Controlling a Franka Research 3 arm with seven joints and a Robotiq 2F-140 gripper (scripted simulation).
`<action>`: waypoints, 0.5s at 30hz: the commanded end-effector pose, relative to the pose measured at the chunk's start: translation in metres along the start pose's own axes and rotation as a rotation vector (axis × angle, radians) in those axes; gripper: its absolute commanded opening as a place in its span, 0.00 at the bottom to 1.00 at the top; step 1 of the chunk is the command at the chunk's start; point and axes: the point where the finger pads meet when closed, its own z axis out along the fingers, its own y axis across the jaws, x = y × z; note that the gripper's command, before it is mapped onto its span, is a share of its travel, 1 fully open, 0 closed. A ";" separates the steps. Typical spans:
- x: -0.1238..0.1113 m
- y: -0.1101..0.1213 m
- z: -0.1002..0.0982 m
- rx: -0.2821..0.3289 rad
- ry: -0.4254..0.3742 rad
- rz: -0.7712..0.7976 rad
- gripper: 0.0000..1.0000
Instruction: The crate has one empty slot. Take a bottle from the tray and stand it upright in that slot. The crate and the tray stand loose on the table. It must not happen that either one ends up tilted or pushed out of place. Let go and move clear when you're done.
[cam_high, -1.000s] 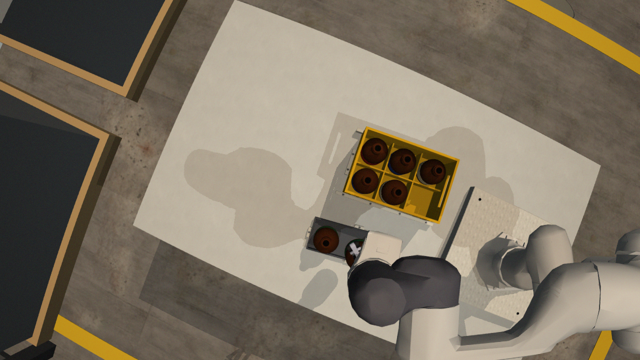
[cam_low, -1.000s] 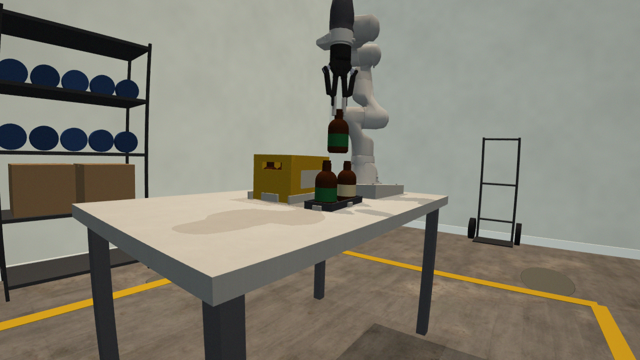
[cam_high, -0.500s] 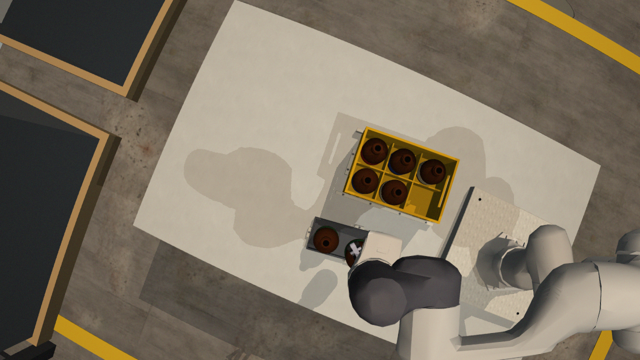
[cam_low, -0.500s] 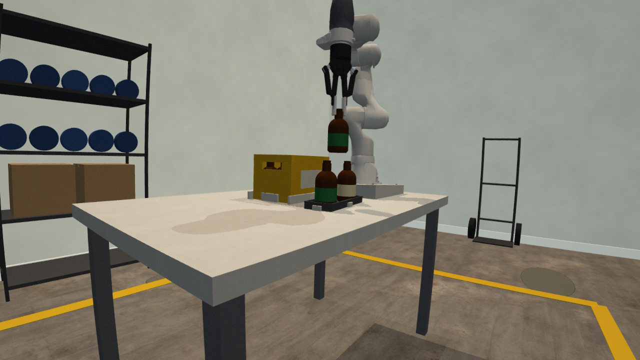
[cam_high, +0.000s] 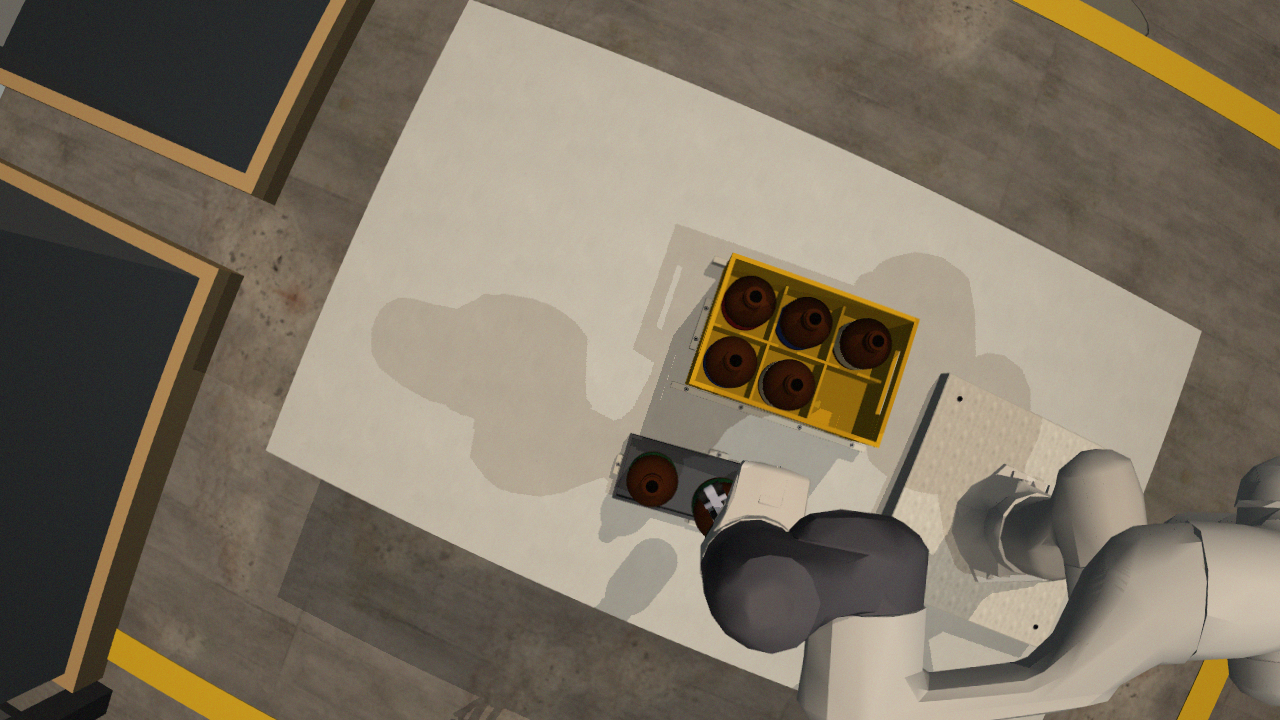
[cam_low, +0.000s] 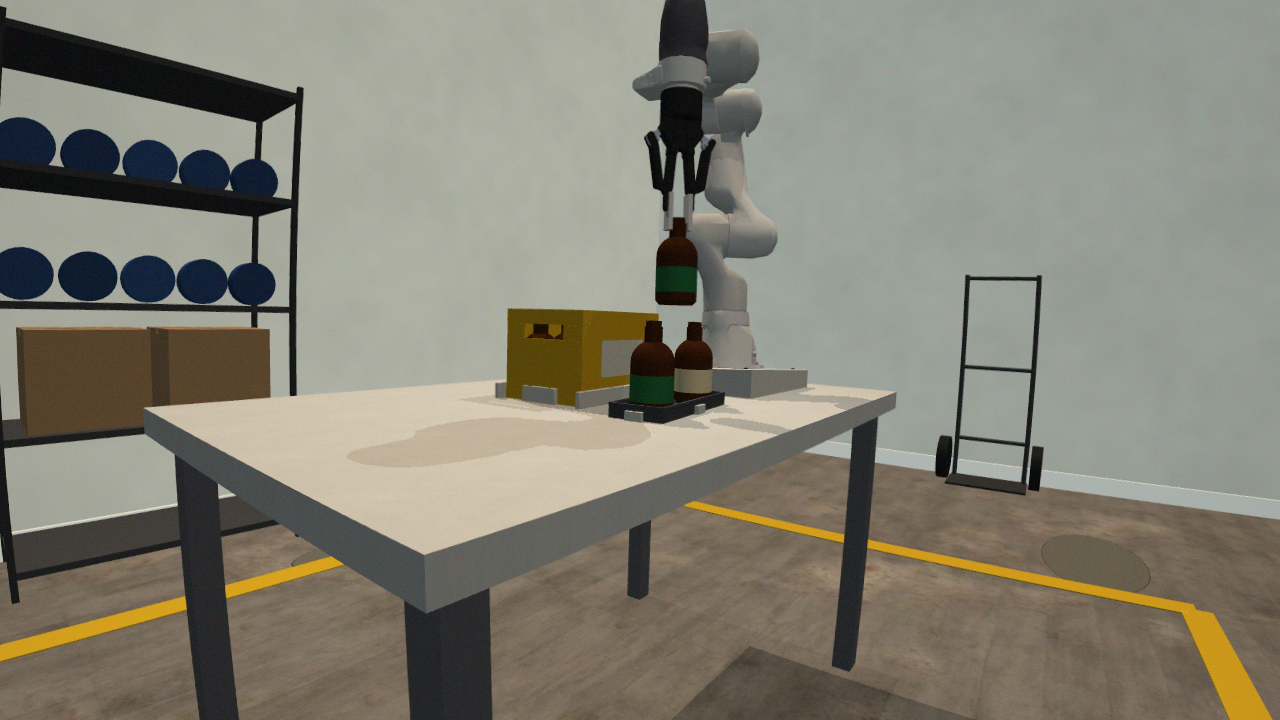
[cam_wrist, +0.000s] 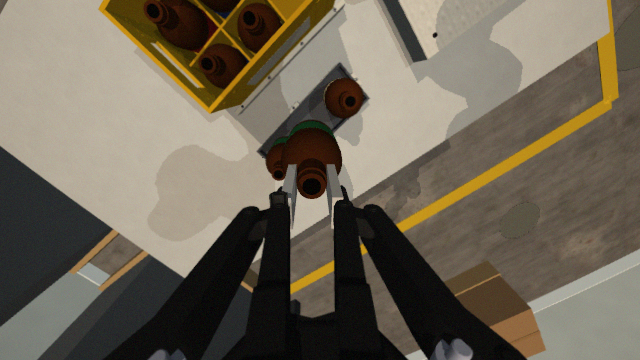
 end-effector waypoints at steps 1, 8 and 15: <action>0.004 -0.002 -0.002 0.003 -0.001 0.003 0.00; 0.008 -0.002 -0.002 0.003 -0.001 0.003 0.00; 0.016 -0.003 -0.002 0.003 -0.001 0.003 0.00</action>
